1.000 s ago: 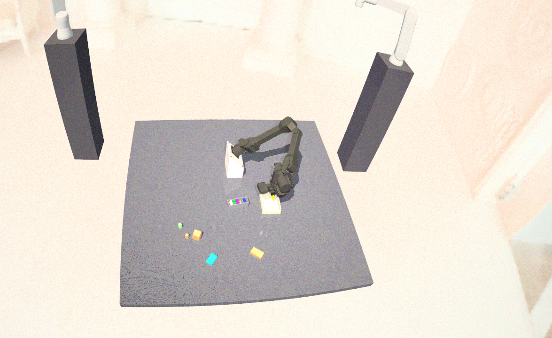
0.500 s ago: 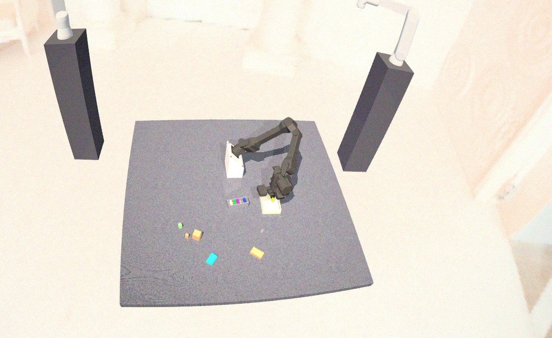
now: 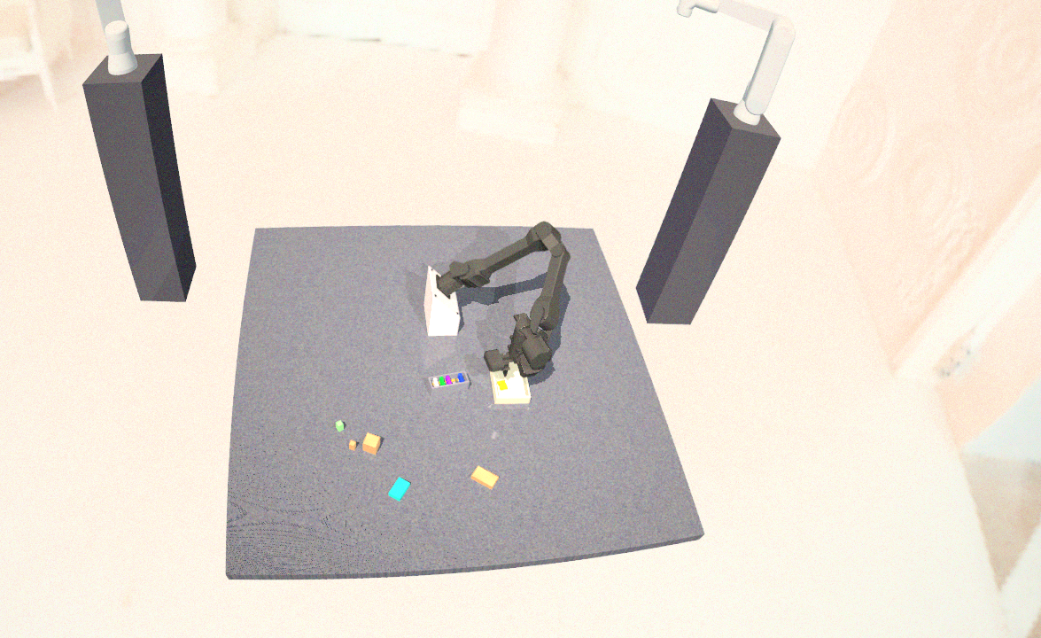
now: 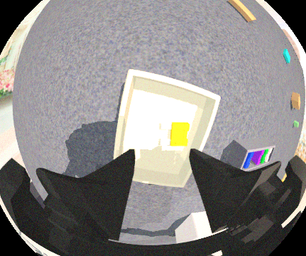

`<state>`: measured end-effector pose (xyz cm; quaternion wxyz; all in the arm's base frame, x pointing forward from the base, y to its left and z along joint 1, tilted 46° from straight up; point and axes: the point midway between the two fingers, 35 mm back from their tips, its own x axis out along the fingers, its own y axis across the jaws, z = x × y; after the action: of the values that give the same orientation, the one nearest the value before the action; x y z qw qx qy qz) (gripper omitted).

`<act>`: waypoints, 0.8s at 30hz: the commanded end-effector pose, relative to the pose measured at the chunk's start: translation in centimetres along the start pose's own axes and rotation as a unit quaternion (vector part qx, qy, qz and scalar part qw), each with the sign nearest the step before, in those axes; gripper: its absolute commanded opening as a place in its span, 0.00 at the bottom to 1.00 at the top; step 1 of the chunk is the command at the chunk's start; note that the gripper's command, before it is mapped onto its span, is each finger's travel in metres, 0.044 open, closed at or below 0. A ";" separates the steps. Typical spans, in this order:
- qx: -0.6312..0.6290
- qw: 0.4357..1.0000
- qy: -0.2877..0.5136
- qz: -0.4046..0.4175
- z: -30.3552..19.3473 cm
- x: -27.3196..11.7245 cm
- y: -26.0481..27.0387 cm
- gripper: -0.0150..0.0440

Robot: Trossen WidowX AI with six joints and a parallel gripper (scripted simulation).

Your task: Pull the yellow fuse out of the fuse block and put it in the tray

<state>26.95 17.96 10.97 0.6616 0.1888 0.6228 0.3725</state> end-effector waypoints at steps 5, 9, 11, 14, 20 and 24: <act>0.004 1.000 0.001 -0.003 -0.1 -3.6 -0.2 0.81; 0.005 1.000 0.001 -0.003 -0.1 -3.8 -0.2 0.81; 0.005 1.000 0.001 -0.003 -0.1 -3.8 -0.2 0.81; 0.005 1.000 0.001 -0.003 -0.1 -3.8 -0.2 0.81; 0.010 1.000 0.004 -0.005 -0.2 -3.5 -0.4 0.81; 0.010 1.000 0.004 -0.005 -0.2 -3.5 -0.4 0.81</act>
<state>27.07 15.12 13.10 0.6591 0.1904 0.6298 0.3643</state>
